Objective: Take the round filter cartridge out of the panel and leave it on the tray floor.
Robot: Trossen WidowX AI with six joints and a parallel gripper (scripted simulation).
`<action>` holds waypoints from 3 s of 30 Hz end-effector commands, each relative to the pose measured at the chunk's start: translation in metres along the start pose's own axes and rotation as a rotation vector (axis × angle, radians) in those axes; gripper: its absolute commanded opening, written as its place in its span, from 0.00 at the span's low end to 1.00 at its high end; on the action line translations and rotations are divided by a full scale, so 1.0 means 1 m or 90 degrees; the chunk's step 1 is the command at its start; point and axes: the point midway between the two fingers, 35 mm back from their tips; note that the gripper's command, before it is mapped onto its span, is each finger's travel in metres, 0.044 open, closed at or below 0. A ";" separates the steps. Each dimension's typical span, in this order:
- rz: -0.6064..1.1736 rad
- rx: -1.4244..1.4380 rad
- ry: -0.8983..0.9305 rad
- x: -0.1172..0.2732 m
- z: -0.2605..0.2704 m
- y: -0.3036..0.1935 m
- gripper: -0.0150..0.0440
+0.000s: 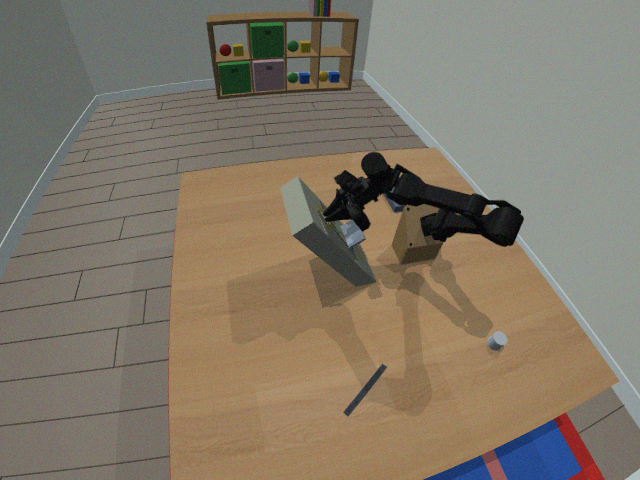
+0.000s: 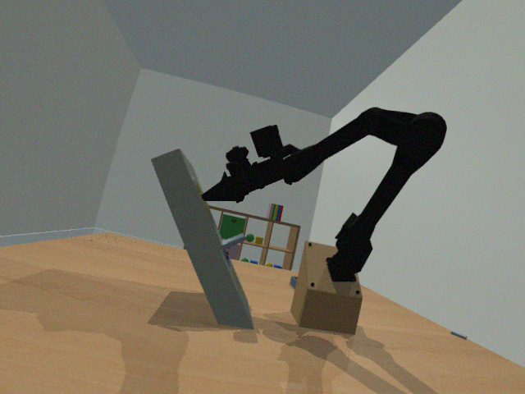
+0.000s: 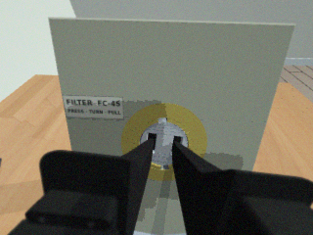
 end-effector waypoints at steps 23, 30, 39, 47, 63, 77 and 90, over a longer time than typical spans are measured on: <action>0.000 0.000 0.000 -0.001 0.000 0.000 0.41; -0.004 0.001 -0.003 -0.008 0.000 0.003 0.41; -0.004 0.001 -0.003 -0.010 0.000 0.003 0.41; -0.004 0.001 -0.003 -0.013 0.000 0.003 0.41; -0.004 0.000 0.001 -0.009 0.000 0.001 0.31; -0.004 0.170 -0.003 -0.014 0.000 0.003 0.25; -0.003 0.457 -0.004 -0.015 0.000 0.003 0.25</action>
Point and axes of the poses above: the point midway between the two fingers, 35 mm back from their tips, its own x axis back along the fingers, its own z axis across the jaws, y = z × x, and after that the axes turned 4 degrees about -x, right-handed
